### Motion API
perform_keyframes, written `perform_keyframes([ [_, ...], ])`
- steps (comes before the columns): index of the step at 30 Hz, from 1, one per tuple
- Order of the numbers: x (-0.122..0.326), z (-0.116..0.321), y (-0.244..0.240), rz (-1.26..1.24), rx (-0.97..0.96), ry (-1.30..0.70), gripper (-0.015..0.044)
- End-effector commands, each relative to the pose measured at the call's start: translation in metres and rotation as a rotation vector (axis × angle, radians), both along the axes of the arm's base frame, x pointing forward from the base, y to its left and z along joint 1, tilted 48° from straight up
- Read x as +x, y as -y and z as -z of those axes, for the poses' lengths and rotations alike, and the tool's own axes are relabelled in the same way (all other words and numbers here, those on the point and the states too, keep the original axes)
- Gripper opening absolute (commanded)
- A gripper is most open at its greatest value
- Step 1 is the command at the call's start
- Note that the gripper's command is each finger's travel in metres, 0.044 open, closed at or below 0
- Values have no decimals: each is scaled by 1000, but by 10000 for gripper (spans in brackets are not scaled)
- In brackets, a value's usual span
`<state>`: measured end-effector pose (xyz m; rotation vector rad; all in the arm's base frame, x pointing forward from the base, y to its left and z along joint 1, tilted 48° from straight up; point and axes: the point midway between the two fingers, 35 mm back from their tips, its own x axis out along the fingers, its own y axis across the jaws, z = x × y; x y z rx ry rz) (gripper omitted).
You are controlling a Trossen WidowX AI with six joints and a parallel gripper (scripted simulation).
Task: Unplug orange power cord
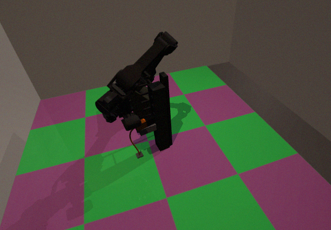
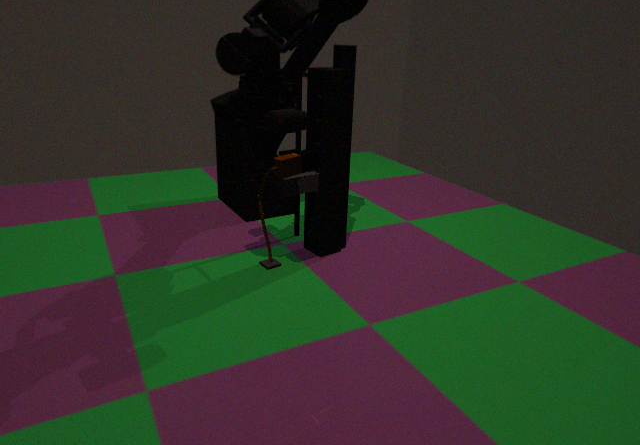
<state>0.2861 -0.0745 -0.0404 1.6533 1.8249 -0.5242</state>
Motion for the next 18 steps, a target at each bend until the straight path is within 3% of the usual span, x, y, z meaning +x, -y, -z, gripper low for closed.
perform_keyframes([
  [1,0,-1,-5,-4,9,-2,160],
  [18,-1,-11,3,30,-14,3,160],
])
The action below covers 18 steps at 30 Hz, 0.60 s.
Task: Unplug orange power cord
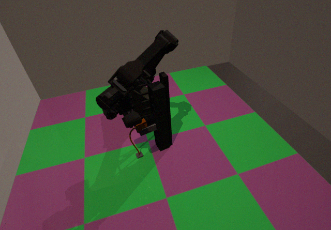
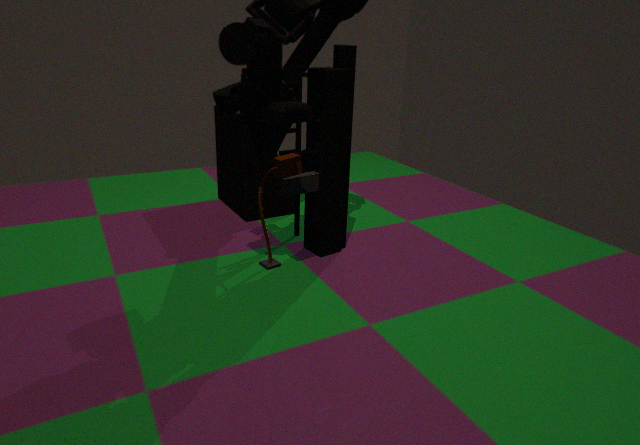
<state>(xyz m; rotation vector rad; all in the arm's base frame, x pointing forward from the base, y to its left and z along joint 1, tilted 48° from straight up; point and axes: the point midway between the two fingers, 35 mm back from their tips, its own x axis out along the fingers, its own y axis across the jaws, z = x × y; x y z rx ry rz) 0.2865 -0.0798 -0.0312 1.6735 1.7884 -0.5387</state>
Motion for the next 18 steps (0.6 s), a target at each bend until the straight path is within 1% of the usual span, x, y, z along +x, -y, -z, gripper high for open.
perform_keyframes([
  [1,-2,-2,-3,0,0,-7,160],
  [18,-8,-22,-21,0,1,-8,160],
])
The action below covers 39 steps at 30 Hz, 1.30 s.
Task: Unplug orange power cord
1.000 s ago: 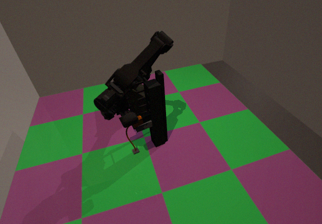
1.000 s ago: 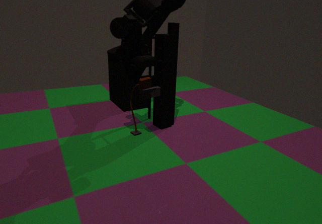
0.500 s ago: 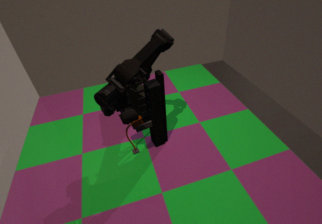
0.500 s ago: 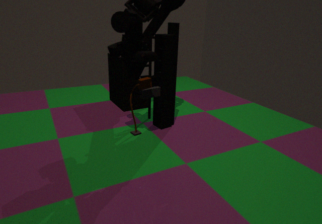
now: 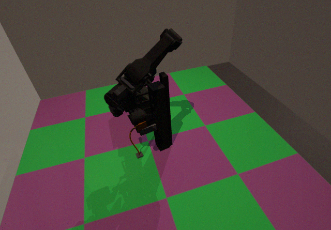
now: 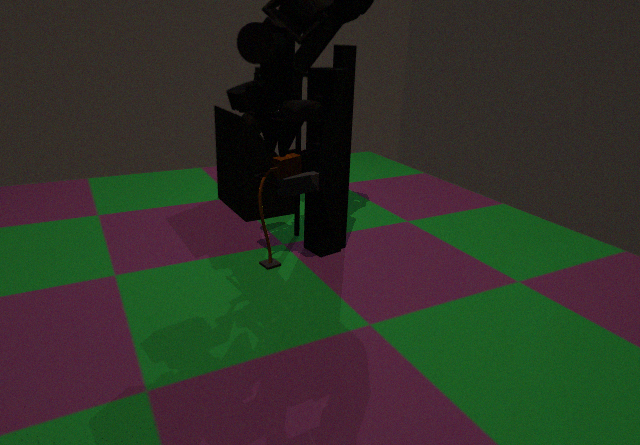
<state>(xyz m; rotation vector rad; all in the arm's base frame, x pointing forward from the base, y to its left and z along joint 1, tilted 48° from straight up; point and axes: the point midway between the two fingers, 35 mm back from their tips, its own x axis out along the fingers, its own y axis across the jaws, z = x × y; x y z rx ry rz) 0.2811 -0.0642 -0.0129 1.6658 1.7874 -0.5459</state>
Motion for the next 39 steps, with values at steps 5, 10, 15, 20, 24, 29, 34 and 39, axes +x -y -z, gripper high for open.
perform_keyframes([
  [5,-5,-9,-11,3,9,-6,160],
  [10,-7,-14,-16,3,10,-7,160],
  [15,-7,-14,-16,3,10,-7,160],
  [20,-7,-11,-20,3,10,-7,160],
  [24,-7,-7,-24,3,10,-7,160],
  [29,-7,-6,-25,3,11,-7,160],
  [34,-6,-7,-23,-2,2,-1,94],
  [39,-6,-7,-23,-2,2,-1,61],
])
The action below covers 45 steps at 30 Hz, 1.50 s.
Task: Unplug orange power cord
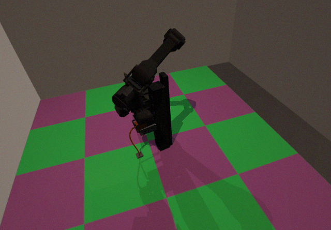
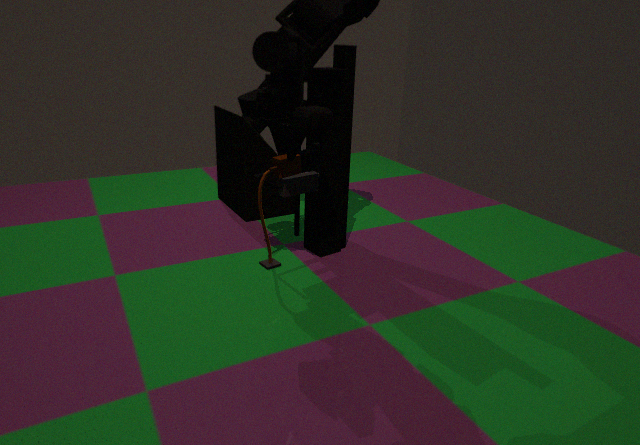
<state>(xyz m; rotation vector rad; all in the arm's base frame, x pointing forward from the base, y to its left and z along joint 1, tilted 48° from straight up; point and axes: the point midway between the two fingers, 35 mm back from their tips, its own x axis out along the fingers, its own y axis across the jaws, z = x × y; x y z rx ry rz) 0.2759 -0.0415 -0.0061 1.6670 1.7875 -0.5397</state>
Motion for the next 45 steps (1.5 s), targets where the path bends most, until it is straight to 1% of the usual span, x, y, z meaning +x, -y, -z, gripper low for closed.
perform_keyframes([
  [1,-1,0,0,-1,-1,-4,54],
  [3,-1,0,0,-1,-1,-4,41],
  [5,0,0,1,-1,-1,-4,0],
  [29,8,24,27,2,-1,-6,0],
  [32,7,20,20,4,6,-9,79],
  [42,7,20,20,4,6,-9,341],
  [45,10,26,29,4,4,-8,420],
])
